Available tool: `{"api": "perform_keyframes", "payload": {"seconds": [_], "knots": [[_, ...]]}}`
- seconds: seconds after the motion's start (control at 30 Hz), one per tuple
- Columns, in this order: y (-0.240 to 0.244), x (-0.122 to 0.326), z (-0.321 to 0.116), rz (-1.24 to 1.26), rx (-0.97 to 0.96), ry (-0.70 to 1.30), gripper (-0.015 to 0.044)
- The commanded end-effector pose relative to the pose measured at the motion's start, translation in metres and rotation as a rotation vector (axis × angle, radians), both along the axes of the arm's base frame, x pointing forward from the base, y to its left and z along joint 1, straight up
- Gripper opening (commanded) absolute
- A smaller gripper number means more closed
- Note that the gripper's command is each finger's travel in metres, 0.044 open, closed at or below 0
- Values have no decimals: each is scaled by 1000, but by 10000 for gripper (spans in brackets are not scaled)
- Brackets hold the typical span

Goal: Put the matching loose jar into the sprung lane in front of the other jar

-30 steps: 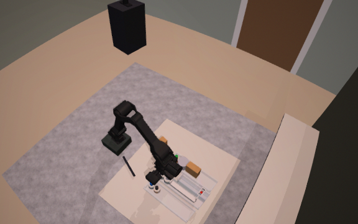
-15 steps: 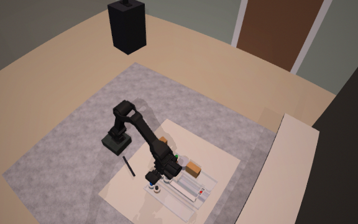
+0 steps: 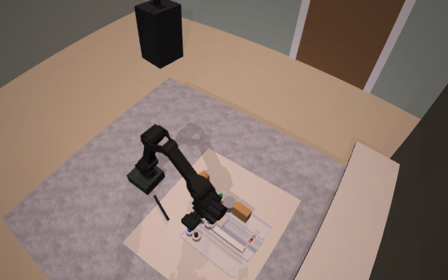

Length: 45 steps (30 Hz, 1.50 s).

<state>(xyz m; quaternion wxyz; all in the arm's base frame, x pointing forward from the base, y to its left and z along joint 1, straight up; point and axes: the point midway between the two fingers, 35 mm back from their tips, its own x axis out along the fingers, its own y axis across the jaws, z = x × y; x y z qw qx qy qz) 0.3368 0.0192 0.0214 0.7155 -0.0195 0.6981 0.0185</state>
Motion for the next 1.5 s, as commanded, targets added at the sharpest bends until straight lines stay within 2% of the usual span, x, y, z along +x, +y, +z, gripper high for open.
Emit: {"api": "perform_keyframes", "payload": {"seconds": [0.0, 0.23, 0.6, 0.63, 1.07, 1.47], "knots": [[0, -1, 0, 4, 1, 0, 0], [0, -1, 0, 4, 1, 0, 0], [0, 0, 0, 4, 1, 0, 289], [0, 0, 0, 4, 1, 0, 296], [0, -2, 20, 4, 1, 0, 296], [-2, -39, 21, 4, 1, 3, 296]]}}
